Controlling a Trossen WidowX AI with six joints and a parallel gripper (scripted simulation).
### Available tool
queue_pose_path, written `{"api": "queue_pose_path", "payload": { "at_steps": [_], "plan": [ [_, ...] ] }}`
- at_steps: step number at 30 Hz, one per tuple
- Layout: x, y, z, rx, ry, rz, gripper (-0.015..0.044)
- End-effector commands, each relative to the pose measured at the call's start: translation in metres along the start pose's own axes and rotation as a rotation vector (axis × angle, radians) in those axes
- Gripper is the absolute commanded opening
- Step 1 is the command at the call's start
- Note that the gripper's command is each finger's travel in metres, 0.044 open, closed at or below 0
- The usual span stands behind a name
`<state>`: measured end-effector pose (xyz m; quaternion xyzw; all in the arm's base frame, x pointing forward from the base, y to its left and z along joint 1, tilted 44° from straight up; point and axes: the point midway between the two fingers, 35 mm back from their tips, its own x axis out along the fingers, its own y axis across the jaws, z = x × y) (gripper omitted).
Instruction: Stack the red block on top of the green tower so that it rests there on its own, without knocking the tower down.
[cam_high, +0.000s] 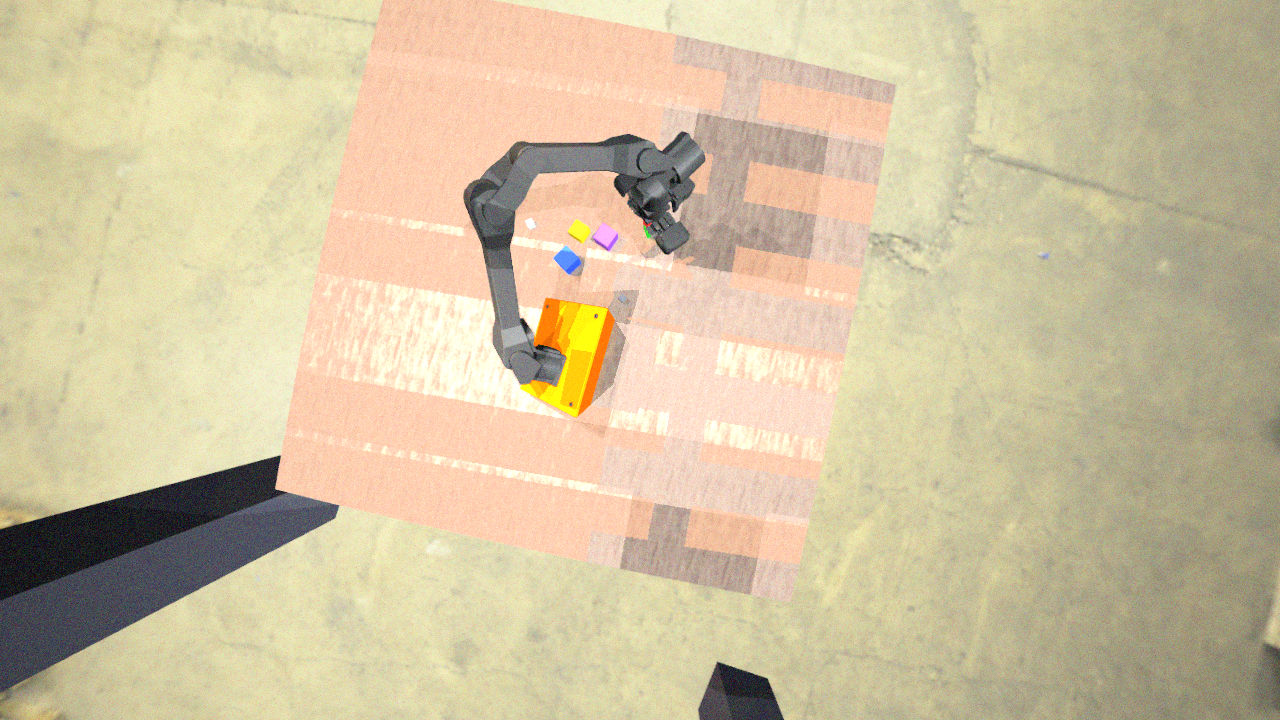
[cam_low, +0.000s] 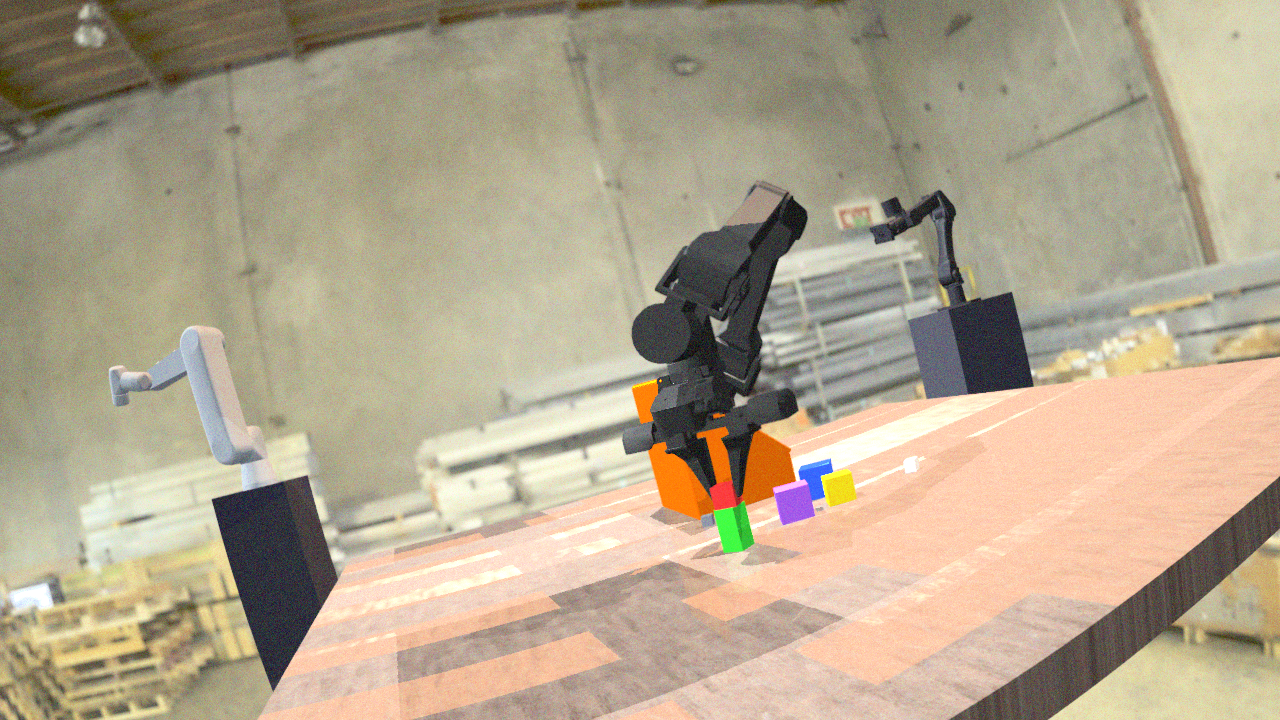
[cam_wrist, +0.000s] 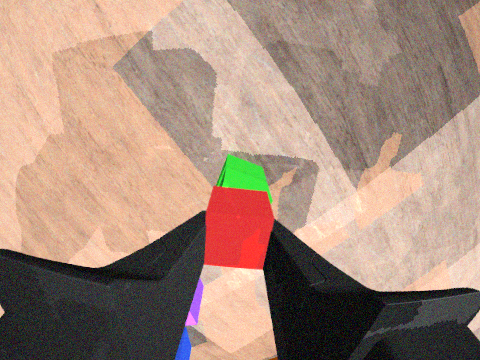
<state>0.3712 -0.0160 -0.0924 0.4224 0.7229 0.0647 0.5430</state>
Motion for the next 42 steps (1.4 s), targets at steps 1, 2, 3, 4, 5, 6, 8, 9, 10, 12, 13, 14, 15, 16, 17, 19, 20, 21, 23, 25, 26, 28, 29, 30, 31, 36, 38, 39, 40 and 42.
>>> {"api": "queue_pose_path", "payload": {
  "at_steps": [1, 2, 3, 4, 5, 6, 8, 9, 10, 12, 13, 14, 15, 16, 17, 19, 20, 21, 23, 25, 26, 28, 29, 30, 31, 36, 38, 39, 40, 42],
  "plan": [
    [0.0017, 0.0006, -0.0002, 0.002, 0.002, 0.002, 0.0000],
    [0.0017, 0.0006, -0.0002, 0.002, 0.002, 0.002, 0.0000],
    [0.0017, 0.0006, -0.0002, 0.002, 0.002, 0.002, 0.0000],
    [0.0017, 0.0006, -0.0002, 0.002, 0.002, 0.002, 0.0000],
    [0.0017, 0.0006, -0.0002, 0.002, 0.002, 0.002, 0.0000],
    [0.0017, 0.0006, -0.0002, 0.002, 0.002, 0.002, 0.0000],
    [0.0017, 0.0006, -0.0002, 0.002, 0.002, 0.002, 0.0000],
    [0.0007, 0.0006, -0.0001, 0.002, 0.002, 0.002, 0.0000],
    [-0.0013, 0.0005, -0.0001, 0.002, 0.001, 0.002, 0.0000],
    [0.0001, 0.0002, 0.0000, 0.001, 0.001, 0.000, 0.0026],
    [0.0001, 0.0002, 0.0000, 0.001, 0.001, 0.000, 0.0053],
    [0.0001, 0.0002, 0.0000, 0.001, 0.001, 0.000, 0.0079],
    [0.0001, 0.0002, 0.0000, 0.001, 0.001, 0.000, 0.0105],
    [0.0001, 0.0002, 0.0000, 0.001, 0.001, 0.000, 0.0131],
    [0.0001, 0.0002, 0.0000, 0.001, 0.001, 0.000, 0.0157],
    [0.0001, 0.0002, 0.0000, 0.001, 0.001, 0.000, 0.0210],
    [0.0001, 0.0002, 0.0000, 0.001, 0.001, 0.000, 0.0236],
    [0.0001, 0.0002, 0.0000, 0.001, 0.001, 0.000, 0.0263],
    [0.0001, 0.0002, 0.0000, 0.001, 0.001, 0.000, 0.0315],
    [0.0001, 0.0002, 0.0000, 0.001, 0.001, 0.000, 0.0368],
    [0.0001, 0.0002, 0.0000, 0.001, 0.001, 0.000, 0.0394],
    [0.0001, 0.0002, 0.0000, 0.001, 0.001, 0.000, 0.0440],
    [0.0001, 0.0002, 0.0000, 0.001, 0.001, 0.000, 0.0440],
    [0.0001, 0.0002, 0.0000, 0.001, 0.001, 0.000, 0.0440],
    [0.0001, 0.0002, 0.0000, 0.001, 0.001, 0.000, 0.0440],
    [0.0001, 0.0002, 0.0000, 0.001, 0.001, 0.000, 0.0440],
    [0.0001, 0.0002, 0.0000, 0.001, 0.001, 0.000, 0.0440],
    [0.0001, 0.0002, 0.0000, 0.001, 0.001, 0.000, 0.0440],
    [0.0001, 0.0002, 0.0000, 0.001, 0.001, 0.000, 0.0440],
    [0.0001, 0.0002, 0.0000, 0.001, 0.001, 0.000, 0.0440]
  ]
}}
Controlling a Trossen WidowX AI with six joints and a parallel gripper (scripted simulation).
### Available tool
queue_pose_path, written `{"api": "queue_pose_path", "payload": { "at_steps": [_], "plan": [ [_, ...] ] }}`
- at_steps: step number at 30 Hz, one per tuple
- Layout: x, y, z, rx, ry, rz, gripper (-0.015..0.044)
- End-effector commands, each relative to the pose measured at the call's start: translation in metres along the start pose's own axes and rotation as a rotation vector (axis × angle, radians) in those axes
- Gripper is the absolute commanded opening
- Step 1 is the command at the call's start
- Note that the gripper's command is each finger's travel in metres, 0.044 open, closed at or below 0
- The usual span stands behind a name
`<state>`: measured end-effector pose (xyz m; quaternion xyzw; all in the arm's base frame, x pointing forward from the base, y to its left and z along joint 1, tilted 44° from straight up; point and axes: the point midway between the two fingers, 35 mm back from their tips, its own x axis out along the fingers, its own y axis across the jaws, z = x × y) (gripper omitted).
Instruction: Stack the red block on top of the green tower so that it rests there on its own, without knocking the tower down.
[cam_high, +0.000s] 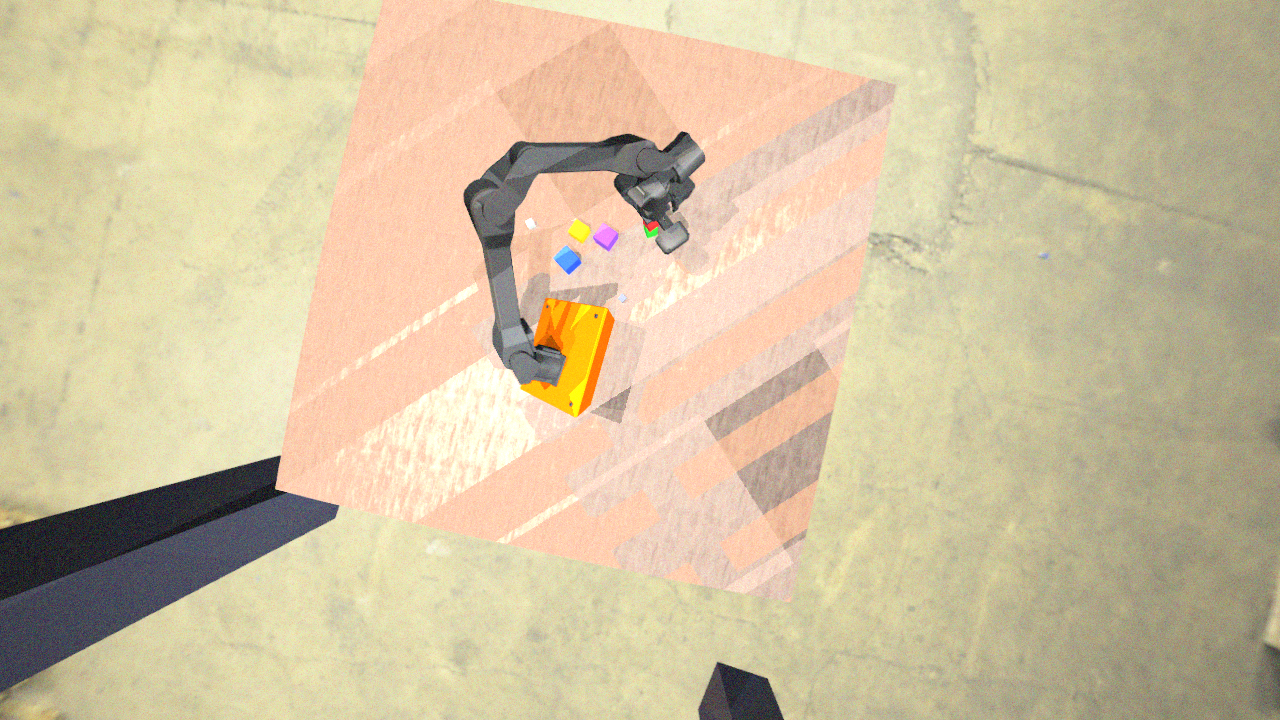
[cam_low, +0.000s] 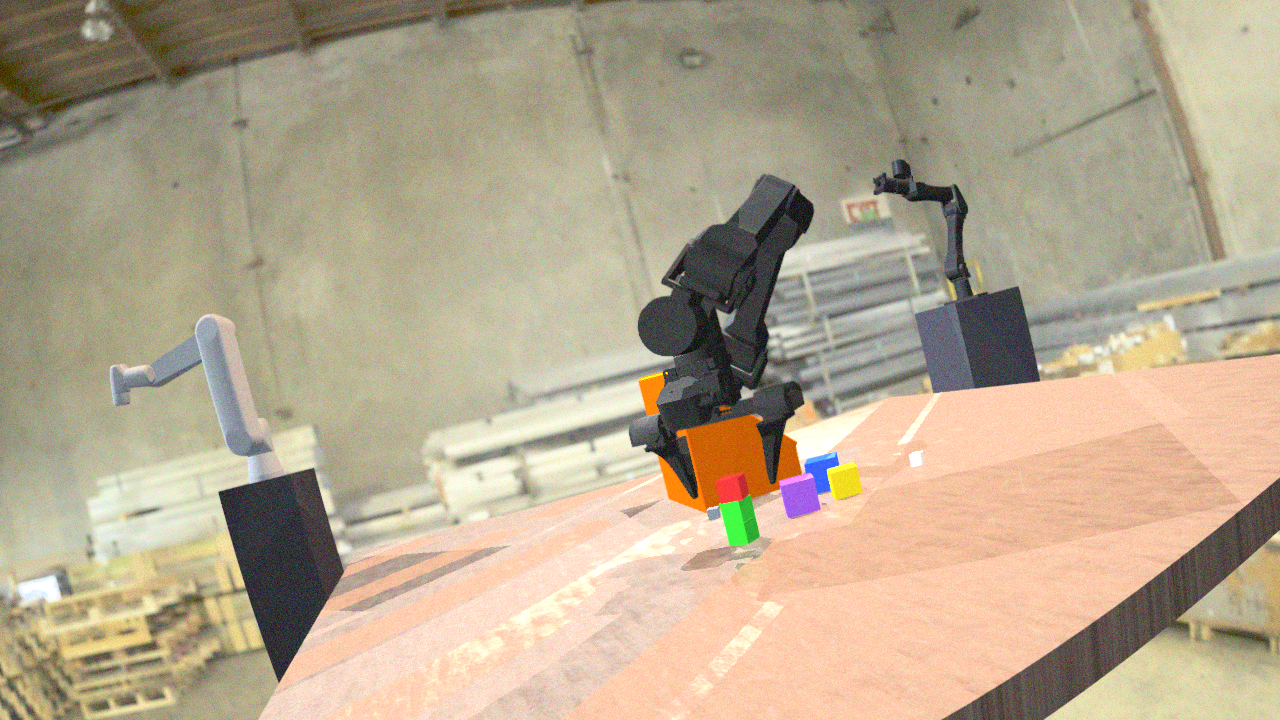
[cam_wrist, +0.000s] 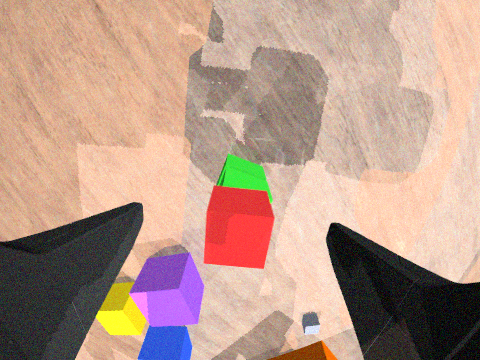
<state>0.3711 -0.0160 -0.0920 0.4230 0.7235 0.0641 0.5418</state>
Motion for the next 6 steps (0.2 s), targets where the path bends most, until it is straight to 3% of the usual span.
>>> {"api": "queue_pose_path", "payload": {
  "at_steps": [1, 6],
  "plan": [
    [0.0004, 0.0001, 0.0002, -0.002, -0.001, 0.000, 0.0440],
    [0.0004, 0.0001, 0.0002, -0.002, -0.001, 0.000, 0.0440]
  ]
}}
